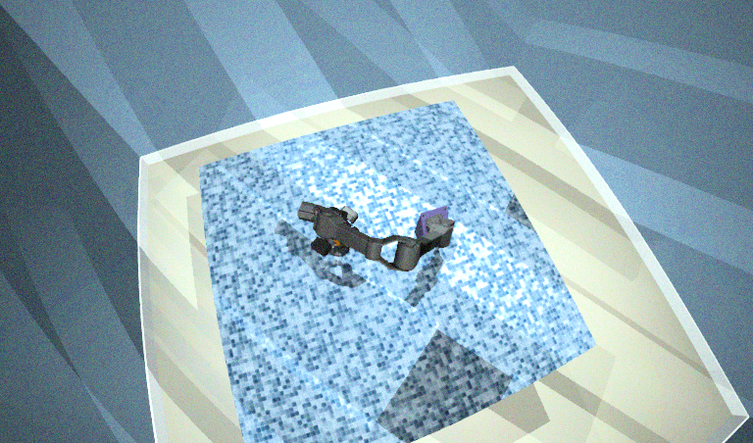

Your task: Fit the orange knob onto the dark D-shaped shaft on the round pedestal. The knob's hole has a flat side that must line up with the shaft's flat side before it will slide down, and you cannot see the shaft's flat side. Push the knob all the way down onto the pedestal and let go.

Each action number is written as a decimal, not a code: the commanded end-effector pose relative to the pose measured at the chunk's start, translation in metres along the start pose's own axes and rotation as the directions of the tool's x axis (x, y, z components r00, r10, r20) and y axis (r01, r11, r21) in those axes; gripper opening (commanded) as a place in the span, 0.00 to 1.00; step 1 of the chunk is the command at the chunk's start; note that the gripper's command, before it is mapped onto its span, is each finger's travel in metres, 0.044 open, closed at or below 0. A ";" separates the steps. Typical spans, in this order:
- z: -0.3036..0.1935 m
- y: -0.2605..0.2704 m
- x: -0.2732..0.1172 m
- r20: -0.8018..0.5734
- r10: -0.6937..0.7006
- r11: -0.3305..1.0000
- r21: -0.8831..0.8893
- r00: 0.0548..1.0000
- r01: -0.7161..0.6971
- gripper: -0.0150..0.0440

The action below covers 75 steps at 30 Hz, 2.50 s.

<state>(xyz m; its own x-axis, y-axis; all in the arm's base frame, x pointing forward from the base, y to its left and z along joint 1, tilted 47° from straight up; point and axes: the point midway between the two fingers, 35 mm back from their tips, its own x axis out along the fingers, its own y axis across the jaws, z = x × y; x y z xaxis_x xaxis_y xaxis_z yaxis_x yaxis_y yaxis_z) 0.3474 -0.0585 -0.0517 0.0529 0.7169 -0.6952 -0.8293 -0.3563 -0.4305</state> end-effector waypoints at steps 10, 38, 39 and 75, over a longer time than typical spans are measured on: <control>0.000 0.001 0.003 0.000 -0.002 0.993 -0.120 1.000 0.002 0.25; 0.000 0.000 -0.001 0.000 -0.002 0.999 -0.033 1.000 0.002 0.25; 0.000 0.000 -0.001 0.000 -0.002 1.000 0.008 1.000 0.002 0.25; 0.001 -0.001 -0.001 -0.001 -0.002 -0.724 0.689 1.000 -0.001 0.25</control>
<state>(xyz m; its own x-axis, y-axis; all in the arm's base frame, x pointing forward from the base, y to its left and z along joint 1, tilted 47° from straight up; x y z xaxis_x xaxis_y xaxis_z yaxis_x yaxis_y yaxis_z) 0.3479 -0.0579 -0.0525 0.0548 0.7165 -0.6954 -0.1371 0.6953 0.7055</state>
